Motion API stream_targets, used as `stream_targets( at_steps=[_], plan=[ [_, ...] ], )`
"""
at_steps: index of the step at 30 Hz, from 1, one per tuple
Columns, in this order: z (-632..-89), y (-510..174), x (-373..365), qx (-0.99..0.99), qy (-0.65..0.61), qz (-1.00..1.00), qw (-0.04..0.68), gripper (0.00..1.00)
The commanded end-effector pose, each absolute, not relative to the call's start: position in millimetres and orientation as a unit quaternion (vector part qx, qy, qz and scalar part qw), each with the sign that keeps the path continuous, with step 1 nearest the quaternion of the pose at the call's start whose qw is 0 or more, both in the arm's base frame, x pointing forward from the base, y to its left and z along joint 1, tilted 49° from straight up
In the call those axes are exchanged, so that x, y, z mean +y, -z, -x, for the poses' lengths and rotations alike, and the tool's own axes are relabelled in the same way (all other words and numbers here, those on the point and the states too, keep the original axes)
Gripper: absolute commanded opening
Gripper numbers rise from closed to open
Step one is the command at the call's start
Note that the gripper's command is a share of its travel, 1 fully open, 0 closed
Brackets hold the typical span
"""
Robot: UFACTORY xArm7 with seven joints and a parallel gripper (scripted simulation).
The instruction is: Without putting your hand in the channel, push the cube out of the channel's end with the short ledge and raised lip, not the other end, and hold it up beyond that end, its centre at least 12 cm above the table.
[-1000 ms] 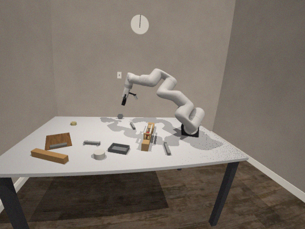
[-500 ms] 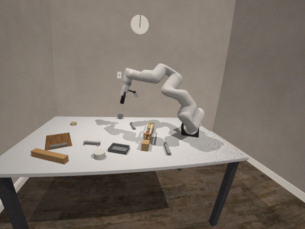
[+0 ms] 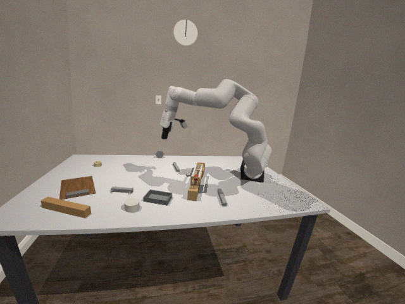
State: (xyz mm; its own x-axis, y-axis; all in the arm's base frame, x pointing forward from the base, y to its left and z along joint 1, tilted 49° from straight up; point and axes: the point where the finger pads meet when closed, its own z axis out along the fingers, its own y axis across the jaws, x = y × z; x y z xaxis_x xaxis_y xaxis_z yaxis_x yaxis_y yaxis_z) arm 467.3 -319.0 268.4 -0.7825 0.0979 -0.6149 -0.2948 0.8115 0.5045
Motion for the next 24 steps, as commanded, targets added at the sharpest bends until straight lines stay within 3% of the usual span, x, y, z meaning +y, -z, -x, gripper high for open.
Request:
stream_targets(
  at_steps=[1,24],
  plan=[
    [-444,-312,-271,0.887,-0.281,0.115,0.348,0.0],
    [-354,-366,-107,0.833,-0.23,0.328,0.382,0.0]
  ],
)
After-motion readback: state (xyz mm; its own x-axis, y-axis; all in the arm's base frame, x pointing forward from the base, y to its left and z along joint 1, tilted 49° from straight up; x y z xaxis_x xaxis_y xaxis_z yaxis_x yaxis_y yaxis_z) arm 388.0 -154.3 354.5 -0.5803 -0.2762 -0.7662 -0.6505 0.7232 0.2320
